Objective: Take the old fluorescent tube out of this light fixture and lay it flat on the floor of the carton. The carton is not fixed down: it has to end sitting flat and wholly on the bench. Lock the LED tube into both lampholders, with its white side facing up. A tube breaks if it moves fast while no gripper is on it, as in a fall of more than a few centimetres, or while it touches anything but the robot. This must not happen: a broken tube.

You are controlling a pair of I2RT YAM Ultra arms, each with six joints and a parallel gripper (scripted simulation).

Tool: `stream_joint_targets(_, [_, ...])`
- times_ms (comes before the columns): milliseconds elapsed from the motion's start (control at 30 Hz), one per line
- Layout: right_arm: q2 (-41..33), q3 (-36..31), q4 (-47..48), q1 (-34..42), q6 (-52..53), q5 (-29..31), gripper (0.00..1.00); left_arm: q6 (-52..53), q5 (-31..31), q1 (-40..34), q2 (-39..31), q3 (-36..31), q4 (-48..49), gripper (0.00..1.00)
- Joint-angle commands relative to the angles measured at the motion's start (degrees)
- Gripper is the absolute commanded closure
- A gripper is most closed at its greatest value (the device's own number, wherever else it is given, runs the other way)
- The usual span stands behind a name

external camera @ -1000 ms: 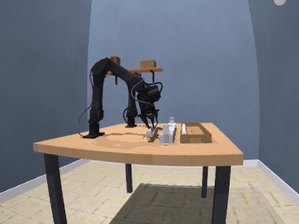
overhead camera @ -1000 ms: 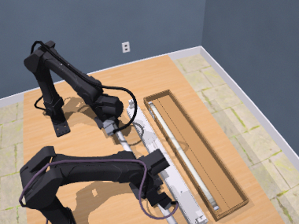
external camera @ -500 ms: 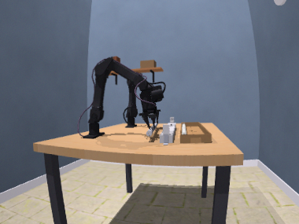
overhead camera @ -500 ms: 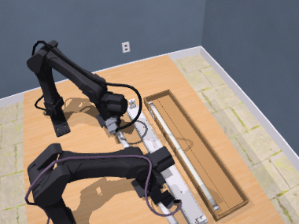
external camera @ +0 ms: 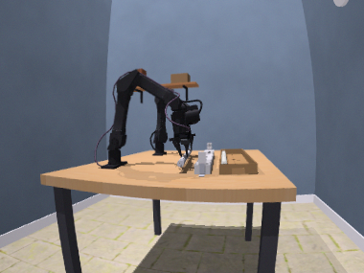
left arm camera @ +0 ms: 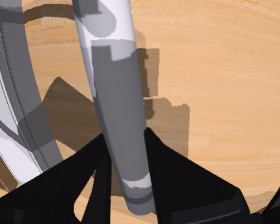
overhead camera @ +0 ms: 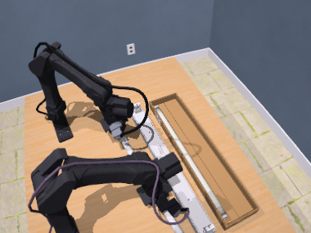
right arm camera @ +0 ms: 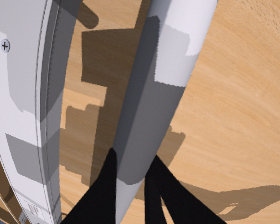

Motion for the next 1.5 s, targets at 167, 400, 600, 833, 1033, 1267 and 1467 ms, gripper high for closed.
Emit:
stream_joint_targets(167, [1.62, 4.00, -3.54, -0.59, 0.64, 0.15, 0.89, 1.56, 3.05, 1.15, 1.54, 3.14, -3.06, 0.89])
stream_joint_targets(400, [4.26, 7.19, -7.24, -0.83, 0.66, 0.49, 0.89, 2.72, 5.19, 2.34, 3.06, 5.29, -5.46, 0.89])
stream_joint_targets(600, [4.55, 8.67, -8.21, 0.00, 0.64, 0.31, 0.89, 3.01, 5.69, 2.30, 2.91, 6.28, -6.13, 0.89])
stream_joint_targets(833, [6.51, 10.13, -9.99, 0.53, 0.72, 0.01, 0.89, 3.58, 6.77, 3.41, 4.66, 7.25, -7.37, 0.89])
stream_joint_targets(1033, [7.99, 12.28, -12.53, 0.73, 0.75, 0.19, 0.89, 4.44, 8.15, 4.11, 5.79, 8.69, -9.04, 0.89])
stream_joint_targets(1267, [10.06, 14.64, -15.27, 0.53, 0.79, 0.25, 0.89, 5.33, 9.70, 4.90, 7.15, 10.26, -10.85, 0.89])
stream_joint_targets(1467, [12.06, 17.49, -18.23, 0.75, 0.83, 0.53, 0.89, 6.30, 11.12, 5.79, 8.72, 12.18, -12.86, 0.89])
